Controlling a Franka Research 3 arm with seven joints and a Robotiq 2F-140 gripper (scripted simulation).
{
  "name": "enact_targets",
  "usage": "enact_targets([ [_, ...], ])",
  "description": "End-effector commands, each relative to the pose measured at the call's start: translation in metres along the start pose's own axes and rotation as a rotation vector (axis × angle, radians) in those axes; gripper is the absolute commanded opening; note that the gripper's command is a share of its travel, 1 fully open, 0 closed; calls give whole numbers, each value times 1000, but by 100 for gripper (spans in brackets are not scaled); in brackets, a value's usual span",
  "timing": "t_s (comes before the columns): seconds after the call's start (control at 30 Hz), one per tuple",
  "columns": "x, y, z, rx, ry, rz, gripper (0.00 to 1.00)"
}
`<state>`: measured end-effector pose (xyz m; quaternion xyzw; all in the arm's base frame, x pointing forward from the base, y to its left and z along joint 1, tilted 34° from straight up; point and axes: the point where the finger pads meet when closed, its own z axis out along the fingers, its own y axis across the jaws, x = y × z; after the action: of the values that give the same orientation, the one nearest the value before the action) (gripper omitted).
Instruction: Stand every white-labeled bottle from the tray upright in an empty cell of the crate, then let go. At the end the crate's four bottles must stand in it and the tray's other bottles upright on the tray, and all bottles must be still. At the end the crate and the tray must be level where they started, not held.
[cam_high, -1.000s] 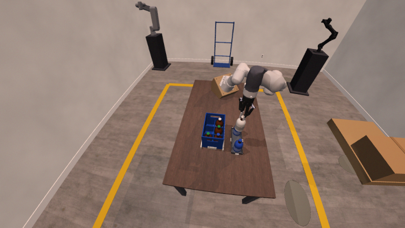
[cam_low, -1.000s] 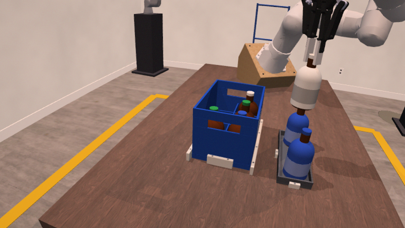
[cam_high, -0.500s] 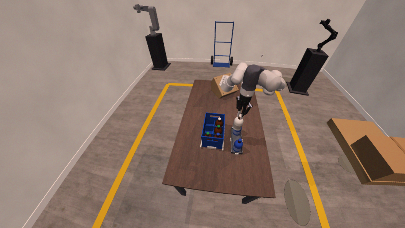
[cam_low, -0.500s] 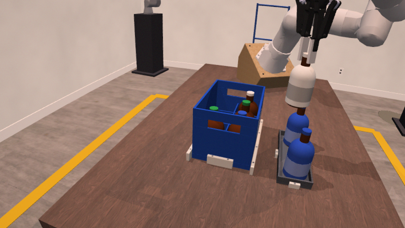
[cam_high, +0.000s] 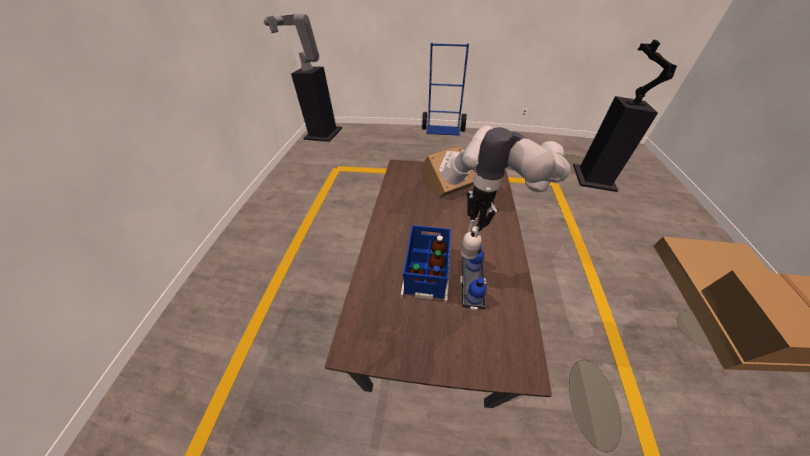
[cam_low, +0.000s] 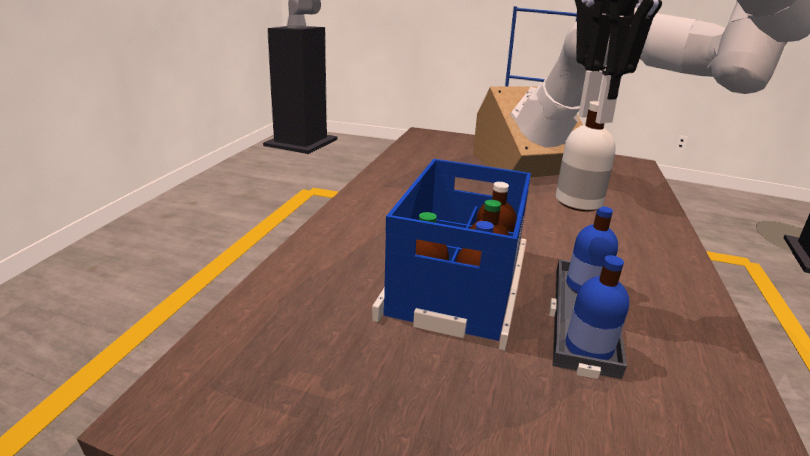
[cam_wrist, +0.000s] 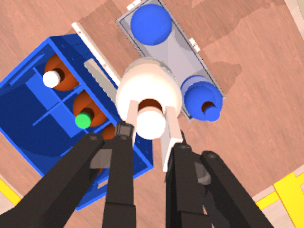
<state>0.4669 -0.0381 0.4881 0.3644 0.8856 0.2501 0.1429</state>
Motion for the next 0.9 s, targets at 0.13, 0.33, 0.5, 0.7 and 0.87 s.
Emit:
enact_targets([
  [0.13,-8,-15,-3,0,-11,-24,0],
  [0.33,-14,-29,-3,0,-11,-24,0],
  [0.5,-19,-41,-3,0,-11,-24,0],
  [0.7,-23,-51,-3,0,-11,-24,0],
  [0.87,-28,-65,-3,0,-11,-24,0],
])
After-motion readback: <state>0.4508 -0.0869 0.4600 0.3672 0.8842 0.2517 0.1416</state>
